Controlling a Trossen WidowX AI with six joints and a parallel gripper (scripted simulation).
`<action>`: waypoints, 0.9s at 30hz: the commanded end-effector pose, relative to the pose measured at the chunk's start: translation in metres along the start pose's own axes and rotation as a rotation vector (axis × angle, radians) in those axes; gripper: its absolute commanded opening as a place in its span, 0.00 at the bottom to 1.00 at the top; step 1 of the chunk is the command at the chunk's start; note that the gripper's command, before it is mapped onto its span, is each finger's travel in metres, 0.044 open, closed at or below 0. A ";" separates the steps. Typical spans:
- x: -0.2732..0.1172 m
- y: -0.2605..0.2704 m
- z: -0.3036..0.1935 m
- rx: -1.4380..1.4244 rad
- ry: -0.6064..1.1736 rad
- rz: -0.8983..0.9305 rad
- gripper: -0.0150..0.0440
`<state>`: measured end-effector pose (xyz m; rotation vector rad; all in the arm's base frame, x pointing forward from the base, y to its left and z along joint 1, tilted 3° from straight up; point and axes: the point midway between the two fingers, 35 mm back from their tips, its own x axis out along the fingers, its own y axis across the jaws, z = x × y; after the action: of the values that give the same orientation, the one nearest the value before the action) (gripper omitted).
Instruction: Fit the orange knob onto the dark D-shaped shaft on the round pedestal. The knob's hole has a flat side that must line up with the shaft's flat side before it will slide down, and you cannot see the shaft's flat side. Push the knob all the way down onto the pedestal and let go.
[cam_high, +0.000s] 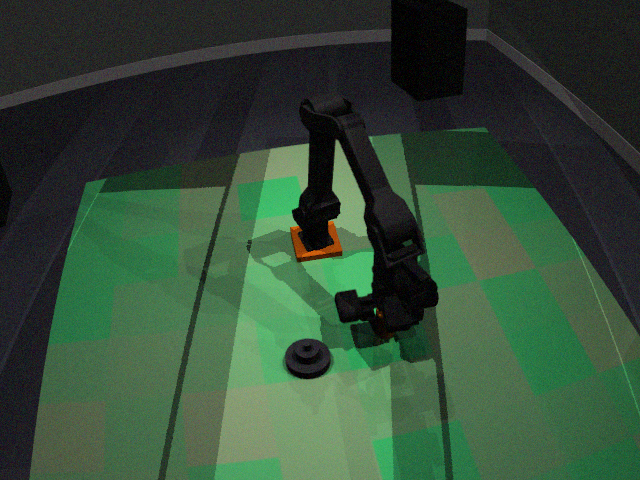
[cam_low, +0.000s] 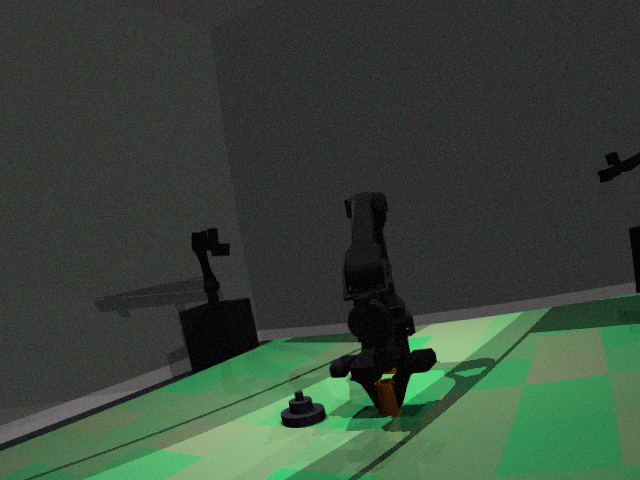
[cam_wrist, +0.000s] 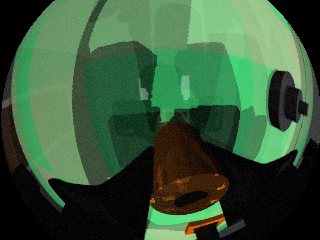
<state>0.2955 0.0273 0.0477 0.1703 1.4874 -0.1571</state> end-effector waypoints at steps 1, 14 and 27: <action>0.000 -0.001 0.000 0.003 -0.003 -0.004 0.49; -0.053 0.005 0.010 0.003 -0.004 -0.003 0.25; -0.122 0.006 0.007 0.003 -0.003 -0.003 0.25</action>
<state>0.2965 0.0318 0.1511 0.1695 1.4983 -0.1582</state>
